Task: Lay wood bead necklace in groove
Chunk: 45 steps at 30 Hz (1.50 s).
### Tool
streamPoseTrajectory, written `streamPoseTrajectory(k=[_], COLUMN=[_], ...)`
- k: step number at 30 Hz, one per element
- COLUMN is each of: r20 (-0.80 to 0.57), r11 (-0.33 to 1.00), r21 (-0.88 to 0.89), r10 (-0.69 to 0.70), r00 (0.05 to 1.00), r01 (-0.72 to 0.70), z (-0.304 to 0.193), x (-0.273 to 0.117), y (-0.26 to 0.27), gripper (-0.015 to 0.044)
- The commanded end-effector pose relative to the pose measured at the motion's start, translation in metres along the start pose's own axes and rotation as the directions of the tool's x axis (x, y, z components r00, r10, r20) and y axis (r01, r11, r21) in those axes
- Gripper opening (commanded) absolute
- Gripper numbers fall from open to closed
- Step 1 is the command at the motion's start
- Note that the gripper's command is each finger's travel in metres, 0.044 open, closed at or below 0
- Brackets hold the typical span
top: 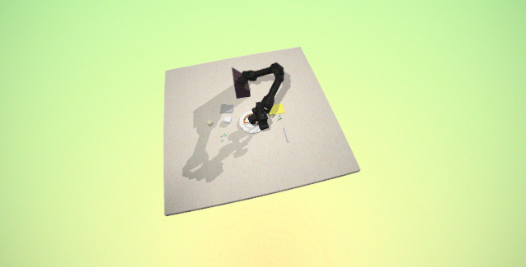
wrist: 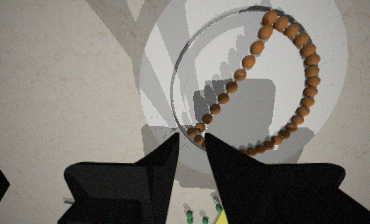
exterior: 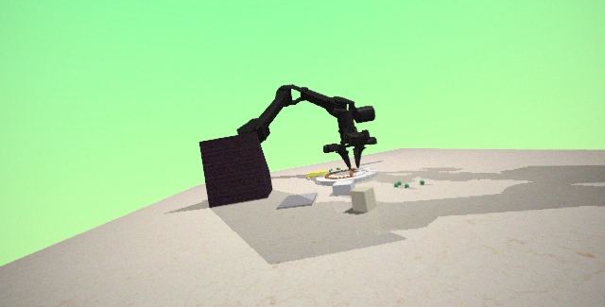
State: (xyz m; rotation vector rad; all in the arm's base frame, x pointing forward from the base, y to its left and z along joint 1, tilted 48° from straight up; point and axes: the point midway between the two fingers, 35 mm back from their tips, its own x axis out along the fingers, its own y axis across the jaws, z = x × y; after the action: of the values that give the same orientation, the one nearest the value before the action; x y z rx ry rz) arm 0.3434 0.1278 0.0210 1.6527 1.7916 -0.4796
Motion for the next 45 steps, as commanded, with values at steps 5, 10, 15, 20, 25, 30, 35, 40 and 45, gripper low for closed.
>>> streamPoseTrajectory(k=[5, 10, 15, 20, 25, 30, 35, 40, 45], r20=[0.000, -0.001, -0.002, -0.002, -0.002, -0.002, -0.001, -0.001, 0.000], r11=[1.000, 1.000, 1.000, 1.000, 1.000, 1.000, 0.913, 0.627, 0.203], r21=[0.000, 0.005, 0.005, 0.005, 0.005, -0.010, -0.408, -0.779, -0.979], r10=[0.000, -0.002, 0.001, 0.001, 0.001, 0.001, 0.001, 0.001, 0.001], r00=[1.000, 1.000, 1.000, 1.000, 1.000, 1.000, 1.000, 1.000, 1.000], r01=[0.000, 0.002, -0.001, -0.001, -0.001, -0.001, -0.002, -0.001, 0.000], z=[0.000, 0.000, 0.000, 0.000, 0.000, 0.000, 0.002, 0.004, 0.006], x=[-0.001, -0.003, -0.007, -0.007, -0.007, -0.007, -0.012, -0.018, -0.024], y=[0.000, -0.001, -0.001, -0.001, -0.001, -0.001, -0.002, -0.003, -0.004], gripper=[0.0341, 0.0440, 0.0440, 0.0440, 0.0440, 0.0414, 0.0282, 0.0151, 0.0120])
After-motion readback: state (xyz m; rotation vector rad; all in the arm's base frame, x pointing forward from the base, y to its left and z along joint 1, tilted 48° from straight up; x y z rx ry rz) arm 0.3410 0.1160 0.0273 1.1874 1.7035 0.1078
